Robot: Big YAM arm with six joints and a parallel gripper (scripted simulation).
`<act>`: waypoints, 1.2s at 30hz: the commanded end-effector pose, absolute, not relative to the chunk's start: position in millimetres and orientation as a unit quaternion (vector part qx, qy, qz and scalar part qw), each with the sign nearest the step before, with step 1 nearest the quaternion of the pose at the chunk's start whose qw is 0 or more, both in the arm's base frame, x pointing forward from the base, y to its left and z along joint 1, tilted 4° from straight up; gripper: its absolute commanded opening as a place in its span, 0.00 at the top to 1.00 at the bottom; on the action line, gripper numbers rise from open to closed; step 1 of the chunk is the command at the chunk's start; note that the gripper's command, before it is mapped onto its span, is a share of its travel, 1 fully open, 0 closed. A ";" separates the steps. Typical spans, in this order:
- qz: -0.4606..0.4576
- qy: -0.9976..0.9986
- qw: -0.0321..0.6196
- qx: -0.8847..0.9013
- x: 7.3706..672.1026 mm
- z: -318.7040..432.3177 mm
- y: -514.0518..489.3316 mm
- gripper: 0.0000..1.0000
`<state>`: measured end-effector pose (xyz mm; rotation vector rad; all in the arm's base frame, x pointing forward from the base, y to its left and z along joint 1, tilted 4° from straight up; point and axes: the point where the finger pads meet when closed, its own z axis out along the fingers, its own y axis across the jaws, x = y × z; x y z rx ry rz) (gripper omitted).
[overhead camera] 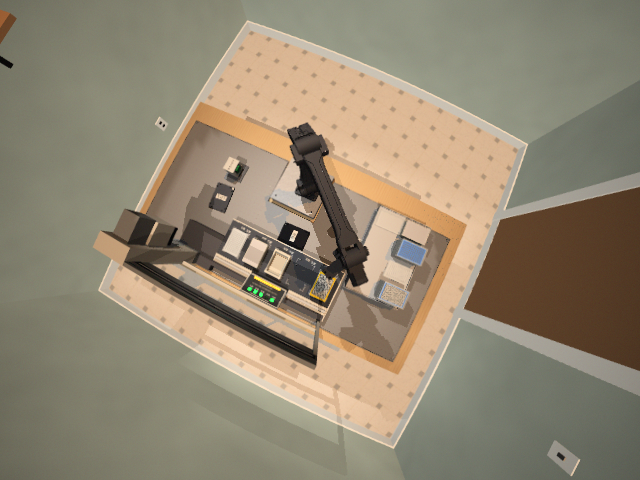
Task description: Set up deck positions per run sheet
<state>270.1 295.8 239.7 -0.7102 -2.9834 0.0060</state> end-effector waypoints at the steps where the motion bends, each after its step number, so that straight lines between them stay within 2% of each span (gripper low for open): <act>1: -0.013 -0.973 0.027 -0.228 276.8 249.1 277.5 1.00; 14: -0.013 -0.973 0.025 -0.228 284.1 253.0 250.6 1.00; 21: 0.000 -0.953 0.031 -0.301 270.0 246.4 205.5 1.00; 36: 0.000 -0.956 0.031 -0.291 266.5 244.6 146.9 1.00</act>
